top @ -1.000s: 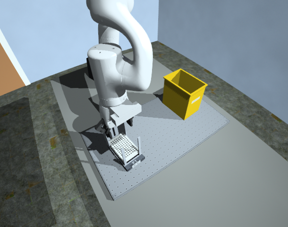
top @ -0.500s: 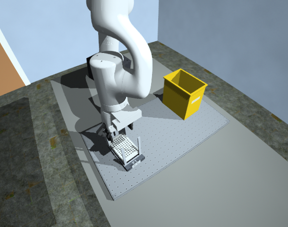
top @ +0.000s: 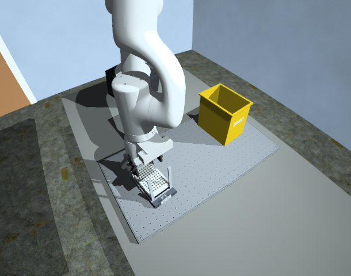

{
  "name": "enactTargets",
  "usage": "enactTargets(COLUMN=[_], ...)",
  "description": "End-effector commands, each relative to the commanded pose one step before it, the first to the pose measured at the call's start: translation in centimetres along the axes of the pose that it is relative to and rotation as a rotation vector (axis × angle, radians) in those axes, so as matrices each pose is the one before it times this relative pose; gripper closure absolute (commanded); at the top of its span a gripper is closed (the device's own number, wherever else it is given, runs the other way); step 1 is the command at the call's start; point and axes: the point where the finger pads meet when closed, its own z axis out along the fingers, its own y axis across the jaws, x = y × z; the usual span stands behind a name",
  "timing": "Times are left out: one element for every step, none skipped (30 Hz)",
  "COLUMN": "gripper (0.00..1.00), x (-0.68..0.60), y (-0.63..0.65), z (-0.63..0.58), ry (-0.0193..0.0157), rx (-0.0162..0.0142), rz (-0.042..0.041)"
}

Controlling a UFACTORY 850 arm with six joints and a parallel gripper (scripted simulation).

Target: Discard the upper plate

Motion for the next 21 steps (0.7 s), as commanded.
enactTargets(gripper=[0.00, 0.00, 0.00, 0.00, 0.00, 0.00, 0.00, 0.00, 0.00, 0.00, 0.00, 0.00, 0.00, 0.00, 0.00, 0.00, 0.00, 0.00, 0.00, 0.00, 0.00], x=[0.105, -0.002, 0.000, 0.000, 0.000, 0.000, 0.000, 0.000, 0.000, 0.000, -0.007, 0.000, 0.000, 0.000, 0.000, 0.000, 0.000, 0.000, 0.006, -0.006, 0.000], y=[0.052, 0.000, 0.000, 0.000, 0.000, 0.000, 0.000, 0.000, 0.000, 0.000, 0.000, 0.000, 0.000, 0.000, 0.000, 0.000, 0.000, 0.000, 0.000, -0.001, 0.000], z=[0.530, 0.168, 0.166, 0.166, 0.166, 0.166, 0.166, 0.166, 0.167, 0.167, 0.171, 0.167, 0.167, 0.167, 0.167, 0.167, 0.000, 0.000, 0.163, 0.171, 0.167], ry=[0.00245, 0.00002, -0.00001, -0.00001, -0.00001, -0.00001, -0.00001, -0.00001, -0.00001, -0.00001, 0.00007, 0.00000, 0.00000, 0.00000, 0.00000, 0.00000, 0.00000, 0.00000, -0.00006, 0.00006, 0.00000], rx=[-0.00061, 0.00001, 0.00000, 0.00000, 0.00000, 0.00000, 0.00000, 0.00000, 0.00000, 0.00000, 0.00003, 0.00000, 0.00000, 0.00000, 0.00000, 0.00000, 0.00000, 0.00000, -0.00002, 0.00003, 0.00000], rz=[-0.00024, 0.00000, 0.00000, 0.00000, 0.00000, 0.00000, 0.00000, 0.00000, 0.00000, 0.00000, -0.00001, 0.00000, 0.00000, 0.00000, 0.00000, 0.00000, 0.00000, 0.00000, 0.00001, -0.00001, 0.00000])
